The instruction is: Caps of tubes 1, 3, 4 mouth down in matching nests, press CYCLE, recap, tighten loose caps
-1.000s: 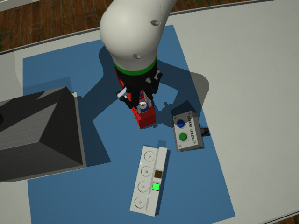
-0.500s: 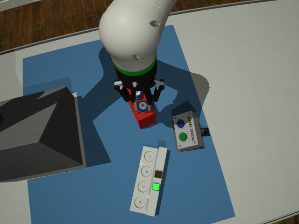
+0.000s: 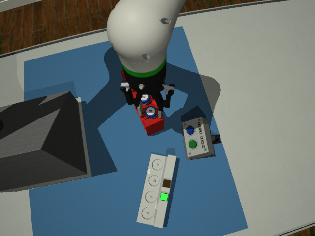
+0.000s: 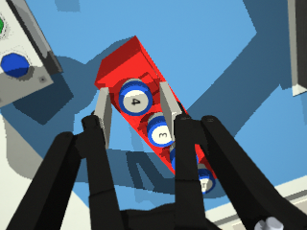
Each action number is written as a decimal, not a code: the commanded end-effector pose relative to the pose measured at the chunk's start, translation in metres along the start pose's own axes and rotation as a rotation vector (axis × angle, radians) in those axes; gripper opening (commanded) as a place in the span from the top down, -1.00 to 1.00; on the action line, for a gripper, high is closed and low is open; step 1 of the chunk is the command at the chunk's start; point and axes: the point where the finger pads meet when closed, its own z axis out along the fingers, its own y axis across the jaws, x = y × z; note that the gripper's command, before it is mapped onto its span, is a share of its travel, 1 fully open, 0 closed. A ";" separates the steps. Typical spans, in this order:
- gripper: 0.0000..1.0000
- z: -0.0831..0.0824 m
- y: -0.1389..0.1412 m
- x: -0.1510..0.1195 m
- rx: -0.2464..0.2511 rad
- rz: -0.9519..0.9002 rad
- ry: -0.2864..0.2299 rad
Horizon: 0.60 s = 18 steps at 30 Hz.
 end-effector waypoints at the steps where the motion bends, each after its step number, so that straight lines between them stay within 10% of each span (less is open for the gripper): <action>1: 0.31 0.000 0.000 0.000 0.000 0.000 0.000; 18: 0.31 -0.001 0.000 0.000 0.000 -0.750 0.000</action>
